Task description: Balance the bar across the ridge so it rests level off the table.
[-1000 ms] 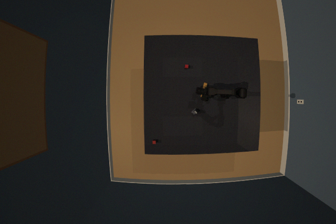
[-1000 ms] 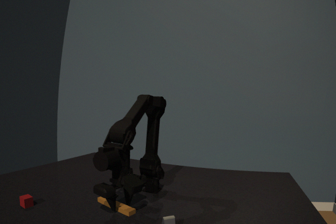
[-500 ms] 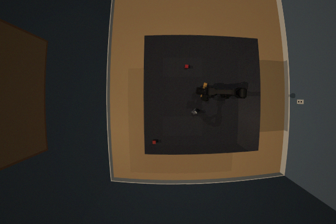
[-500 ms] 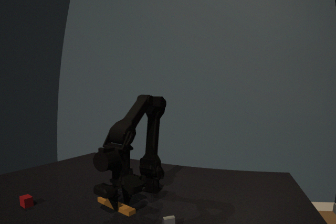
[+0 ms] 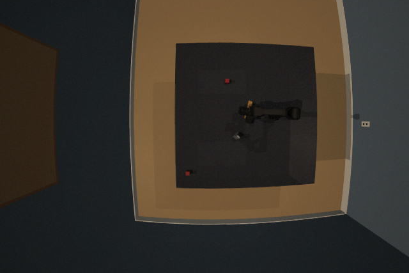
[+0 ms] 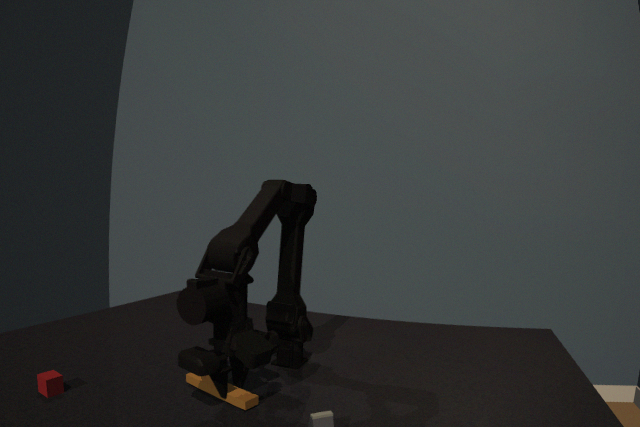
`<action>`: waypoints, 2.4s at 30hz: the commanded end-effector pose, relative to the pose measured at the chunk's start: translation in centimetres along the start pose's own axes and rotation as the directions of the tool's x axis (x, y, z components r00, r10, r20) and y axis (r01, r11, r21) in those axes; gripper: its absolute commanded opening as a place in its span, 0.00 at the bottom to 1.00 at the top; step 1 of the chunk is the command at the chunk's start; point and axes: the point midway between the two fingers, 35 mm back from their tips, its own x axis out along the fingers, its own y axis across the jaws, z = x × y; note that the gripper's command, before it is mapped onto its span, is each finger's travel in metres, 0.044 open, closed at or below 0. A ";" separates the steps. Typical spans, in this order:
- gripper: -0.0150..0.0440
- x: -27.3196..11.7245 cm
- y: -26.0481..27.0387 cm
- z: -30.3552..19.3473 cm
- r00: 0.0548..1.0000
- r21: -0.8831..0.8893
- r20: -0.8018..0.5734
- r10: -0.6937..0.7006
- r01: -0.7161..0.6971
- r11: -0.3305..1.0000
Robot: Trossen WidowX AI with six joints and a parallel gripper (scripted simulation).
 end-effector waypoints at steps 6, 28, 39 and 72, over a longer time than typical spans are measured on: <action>0.25 -2.3 -0.5 0.1 1.000 -0.001 0.002 -0.006 0.006 1.000; 0.25 -7.9 -0.5 0.1 1.000 -0.003 0.003 -0.006 0.006 1.000; 0.25 -10.8 0.0 0.0 1.000 -0.005 0.004 -0.006 0.006 1.000; 0.25 -12.5 -4.1 8.4 1.000 0.232 0.011 -0.008 0.006 0.973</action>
